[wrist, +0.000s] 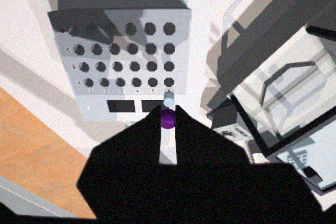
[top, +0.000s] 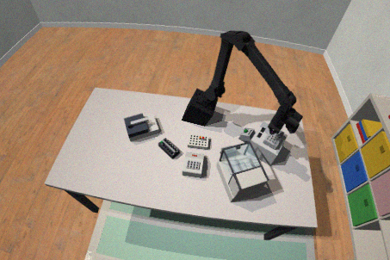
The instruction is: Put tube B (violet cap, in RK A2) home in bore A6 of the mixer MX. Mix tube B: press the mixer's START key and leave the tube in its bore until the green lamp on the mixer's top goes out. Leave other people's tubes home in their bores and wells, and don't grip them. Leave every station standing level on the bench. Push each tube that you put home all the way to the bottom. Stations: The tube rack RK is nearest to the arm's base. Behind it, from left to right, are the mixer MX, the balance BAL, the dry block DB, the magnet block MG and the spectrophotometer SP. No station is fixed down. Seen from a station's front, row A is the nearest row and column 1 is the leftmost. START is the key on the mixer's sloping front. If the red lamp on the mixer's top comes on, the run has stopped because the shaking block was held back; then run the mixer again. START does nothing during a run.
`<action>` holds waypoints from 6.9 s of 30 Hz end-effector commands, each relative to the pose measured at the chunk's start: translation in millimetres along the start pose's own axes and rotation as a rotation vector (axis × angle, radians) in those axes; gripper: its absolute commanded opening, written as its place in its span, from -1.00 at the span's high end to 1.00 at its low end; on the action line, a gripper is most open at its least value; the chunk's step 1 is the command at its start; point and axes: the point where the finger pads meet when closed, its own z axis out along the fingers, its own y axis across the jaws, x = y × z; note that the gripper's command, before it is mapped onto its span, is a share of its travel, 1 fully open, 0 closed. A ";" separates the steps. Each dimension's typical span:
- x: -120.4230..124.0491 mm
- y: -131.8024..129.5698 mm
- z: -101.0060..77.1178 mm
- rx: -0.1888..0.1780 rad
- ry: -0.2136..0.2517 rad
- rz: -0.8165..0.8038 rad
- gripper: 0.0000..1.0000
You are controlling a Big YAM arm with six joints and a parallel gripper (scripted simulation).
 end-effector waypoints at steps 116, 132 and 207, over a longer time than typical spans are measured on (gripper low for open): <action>-23.9 4.2 8.1 0.003 -0.051 -0.012 0.82; -27.2 4.3 6.0 0.003 -0.057 -0.012 0.82; -1.8 3.3 24.3 -0.002 -0.003 -0.004 0.82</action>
